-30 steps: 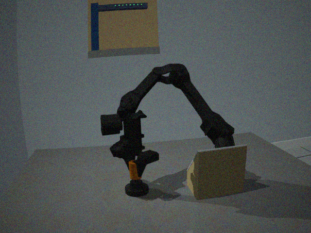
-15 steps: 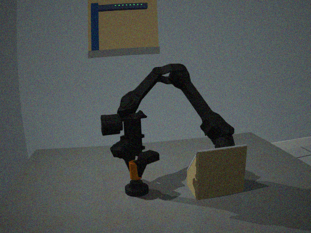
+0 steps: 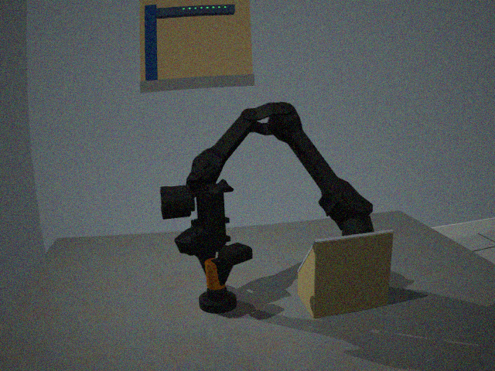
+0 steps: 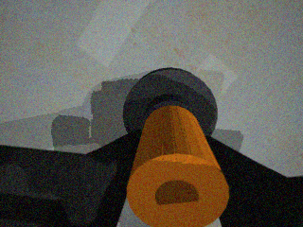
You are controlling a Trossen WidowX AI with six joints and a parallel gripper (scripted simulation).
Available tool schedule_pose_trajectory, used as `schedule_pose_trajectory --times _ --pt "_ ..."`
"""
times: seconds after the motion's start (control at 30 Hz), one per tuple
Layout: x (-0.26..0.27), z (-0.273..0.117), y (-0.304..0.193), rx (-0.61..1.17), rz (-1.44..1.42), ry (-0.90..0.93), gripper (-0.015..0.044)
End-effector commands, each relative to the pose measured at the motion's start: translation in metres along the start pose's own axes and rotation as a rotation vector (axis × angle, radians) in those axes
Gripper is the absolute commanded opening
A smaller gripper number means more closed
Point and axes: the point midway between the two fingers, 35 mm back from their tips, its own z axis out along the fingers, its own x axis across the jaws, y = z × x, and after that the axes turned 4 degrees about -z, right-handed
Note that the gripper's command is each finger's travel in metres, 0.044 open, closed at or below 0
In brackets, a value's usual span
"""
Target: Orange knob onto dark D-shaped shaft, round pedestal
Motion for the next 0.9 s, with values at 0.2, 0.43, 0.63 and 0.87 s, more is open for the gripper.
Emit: schedule_pose_trajectory --times 0.2,0.43,0.63,0.87 --pt "0.0016 0.0073 -0.0016 0.002 -0.071 -0.001 0.0000" --pt "0.0009 0.0055 -0.0008 0.000 -0.056 0.000 0.0000" --pt "0.0009 0.0055 -0.0008 0.000 -0.056 0.000 0.0105" --pt "0.0009 0.0055 -0.0008 0.000 -0.056 0.000 0.0289"
